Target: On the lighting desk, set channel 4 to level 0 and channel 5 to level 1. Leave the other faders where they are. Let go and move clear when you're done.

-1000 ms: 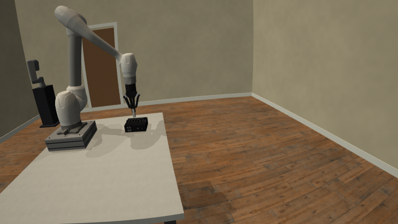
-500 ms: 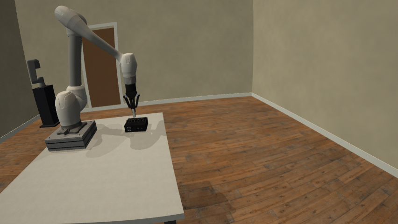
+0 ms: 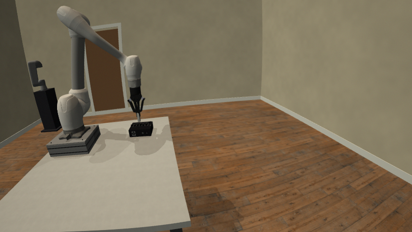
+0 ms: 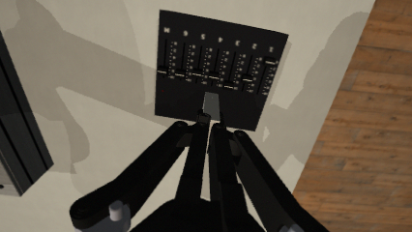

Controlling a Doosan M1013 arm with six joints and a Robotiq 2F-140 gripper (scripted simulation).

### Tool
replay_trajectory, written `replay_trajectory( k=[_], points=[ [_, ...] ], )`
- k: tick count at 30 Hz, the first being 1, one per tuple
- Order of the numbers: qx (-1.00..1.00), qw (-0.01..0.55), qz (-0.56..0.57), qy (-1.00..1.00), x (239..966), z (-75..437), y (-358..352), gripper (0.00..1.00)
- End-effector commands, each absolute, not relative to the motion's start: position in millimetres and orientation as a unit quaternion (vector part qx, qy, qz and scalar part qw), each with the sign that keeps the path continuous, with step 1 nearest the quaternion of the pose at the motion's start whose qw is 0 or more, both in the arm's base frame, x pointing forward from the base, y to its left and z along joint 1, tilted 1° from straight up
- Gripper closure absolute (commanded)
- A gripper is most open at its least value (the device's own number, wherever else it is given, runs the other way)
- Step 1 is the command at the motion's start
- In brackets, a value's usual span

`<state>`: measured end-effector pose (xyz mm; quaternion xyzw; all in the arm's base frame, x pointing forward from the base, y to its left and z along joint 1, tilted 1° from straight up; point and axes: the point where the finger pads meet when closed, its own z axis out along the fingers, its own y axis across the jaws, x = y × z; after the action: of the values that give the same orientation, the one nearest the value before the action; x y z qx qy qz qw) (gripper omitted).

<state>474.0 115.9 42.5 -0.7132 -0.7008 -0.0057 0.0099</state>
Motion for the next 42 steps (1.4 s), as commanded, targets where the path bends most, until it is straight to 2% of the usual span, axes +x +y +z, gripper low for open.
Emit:
replay_trajectory(
  k=[1,42],
  points=[
    [-0.713,0.01,-0.006,-0.701,474,41,116,0.9],
    [-0.713,0.01,-0.006,-0.701,474,21,116,0.9]
  ],
)
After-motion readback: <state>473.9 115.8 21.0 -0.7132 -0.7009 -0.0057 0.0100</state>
